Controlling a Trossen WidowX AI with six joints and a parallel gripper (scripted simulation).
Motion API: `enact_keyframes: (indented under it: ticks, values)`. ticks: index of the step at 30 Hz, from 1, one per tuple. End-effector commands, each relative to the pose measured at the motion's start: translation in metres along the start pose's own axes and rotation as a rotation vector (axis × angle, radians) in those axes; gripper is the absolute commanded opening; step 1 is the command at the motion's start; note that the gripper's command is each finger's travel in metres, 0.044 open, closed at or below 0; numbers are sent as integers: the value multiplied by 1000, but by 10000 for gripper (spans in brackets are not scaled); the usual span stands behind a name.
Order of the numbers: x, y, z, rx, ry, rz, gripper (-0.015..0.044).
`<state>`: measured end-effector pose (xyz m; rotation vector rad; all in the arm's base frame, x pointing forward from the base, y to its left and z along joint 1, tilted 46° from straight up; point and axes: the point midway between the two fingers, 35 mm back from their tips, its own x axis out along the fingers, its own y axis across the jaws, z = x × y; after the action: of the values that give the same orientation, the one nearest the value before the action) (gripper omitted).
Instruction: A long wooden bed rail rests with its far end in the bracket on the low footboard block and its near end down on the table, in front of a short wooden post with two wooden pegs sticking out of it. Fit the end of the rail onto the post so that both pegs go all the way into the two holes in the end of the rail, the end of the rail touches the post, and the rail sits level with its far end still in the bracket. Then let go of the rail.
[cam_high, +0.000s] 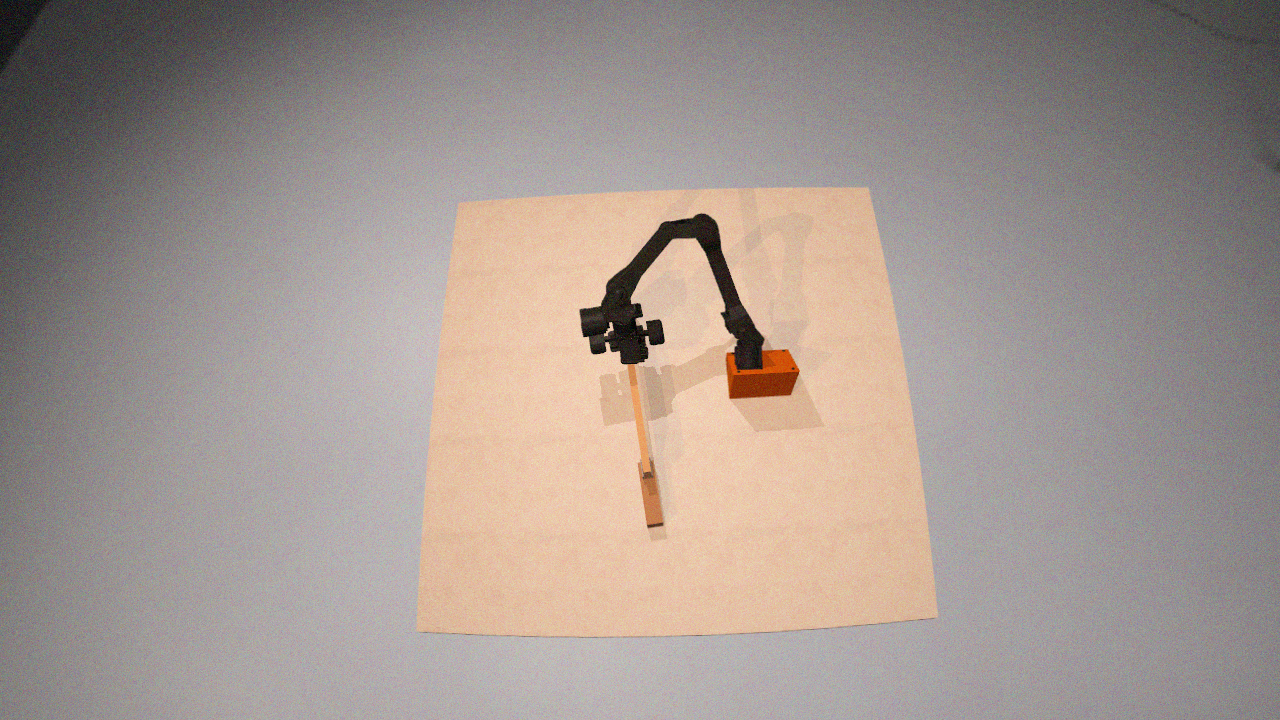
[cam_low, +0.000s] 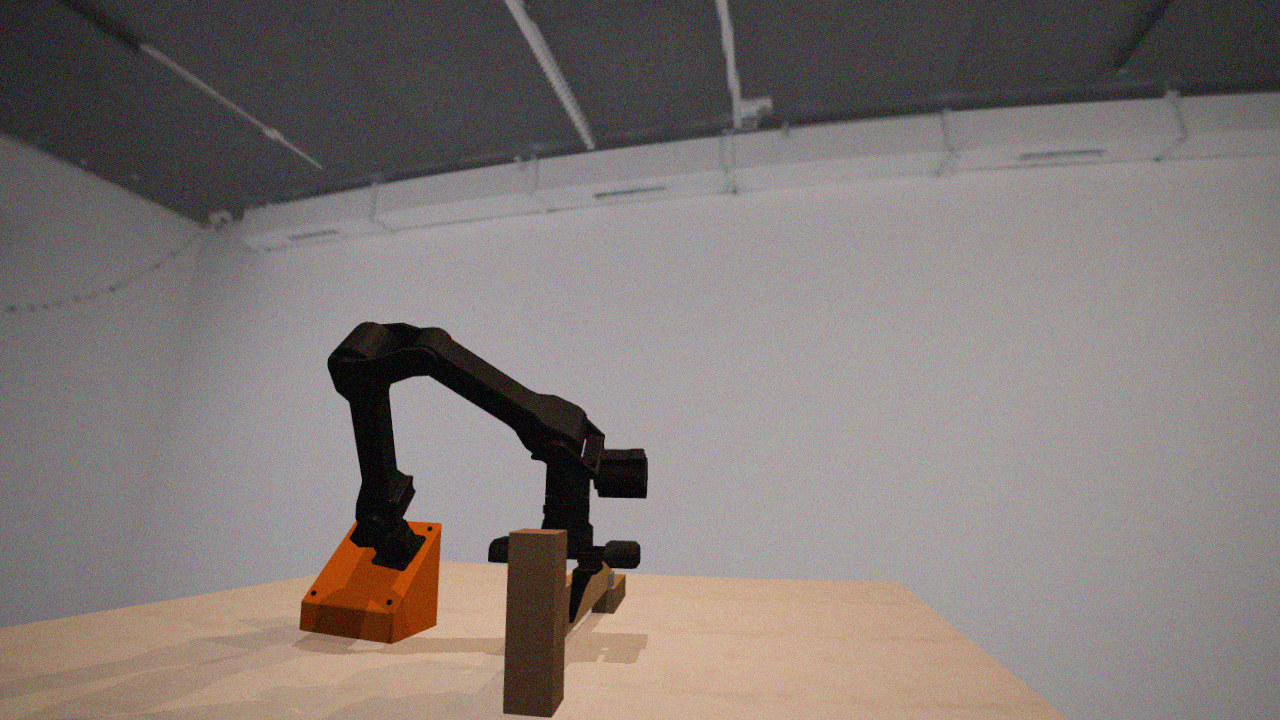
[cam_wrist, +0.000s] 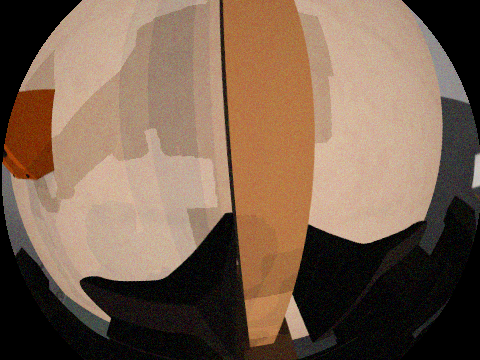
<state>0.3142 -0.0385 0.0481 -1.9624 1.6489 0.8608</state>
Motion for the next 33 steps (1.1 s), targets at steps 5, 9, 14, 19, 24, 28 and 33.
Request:
enact_keyframes:
  ticks: [5, 9, 14, 19, 24, 28, 33]
  values:
    - [-2, -2, -4, 0, 0, -5, 0]
    - [-2, -2, -5, 0, 0, -5, 0]
    - [0, 0, -4, 0, 0, 0, 26]
    - [0, 0, -4, 0, 0, 0, 157]
    - [0, 0, -4, 0, 0, 0, 289]
    - [0, 0, -4, 0, 0, 0, 394]
    - [0, 0, -4, 0, 0, 0, 440]
